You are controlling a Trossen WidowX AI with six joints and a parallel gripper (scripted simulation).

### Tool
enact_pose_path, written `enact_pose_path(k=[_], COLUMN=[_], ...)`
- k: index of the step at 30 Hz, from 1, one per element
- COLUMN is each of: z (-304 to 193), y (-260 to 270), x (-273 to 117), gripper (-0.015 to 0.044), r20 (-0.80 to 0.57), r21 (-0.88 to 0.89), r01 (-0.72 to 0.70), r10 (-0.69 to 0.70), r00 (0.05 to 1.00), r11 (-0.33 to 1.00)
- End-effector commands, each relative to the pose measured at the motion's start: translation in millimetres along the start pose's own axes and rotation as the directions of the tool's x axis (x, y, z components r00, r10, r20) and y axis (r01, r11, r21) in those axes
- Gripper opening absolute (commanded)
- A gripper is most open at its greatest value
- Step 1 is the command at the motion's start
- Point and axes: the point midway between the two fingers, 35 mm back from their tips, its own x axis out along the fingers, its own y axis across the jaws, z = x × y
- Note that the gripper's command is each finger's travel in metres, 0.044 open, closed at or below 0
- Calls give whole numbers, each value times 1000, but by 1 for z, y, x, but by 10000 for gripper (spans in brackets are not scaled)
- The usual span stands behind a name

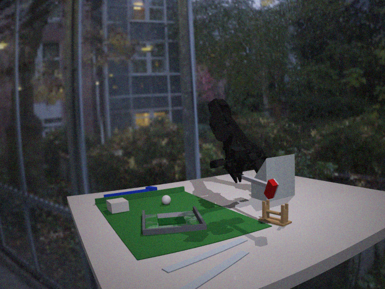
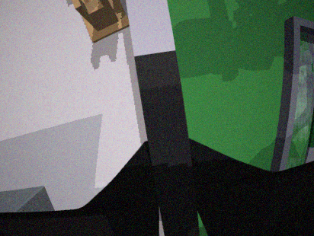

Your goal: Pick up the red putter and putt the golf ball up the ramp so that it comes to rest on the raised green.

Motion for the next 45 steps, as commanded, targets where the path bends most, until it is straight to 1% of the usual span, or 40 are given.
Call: enact_pose_path(k=[1, 7, 13, 19, 25, 35, 45], z=[-24, -61, -98, -135, -173, -235, -293], y=[-12, -24, -32, -34, -32, -18, 9], x=[-14, -29, -42, -53, -63, -78, -90], gripper=[0, 0, 0, 0, 0, 0, 0], r20=[-3, -22, -42, -66, -96, -163, -239], r21=[155, 366, 555, 717, 848, 968, 958], r01=[21, 44, 66, 91, 120, 174, 226], r10=[-21, -39, -52, -62, -73, -75, -57], r00=[1000, 999, 998, 996, 993, 984, 969], r11=[988, 930, 829, 691, 516, 179, -175])
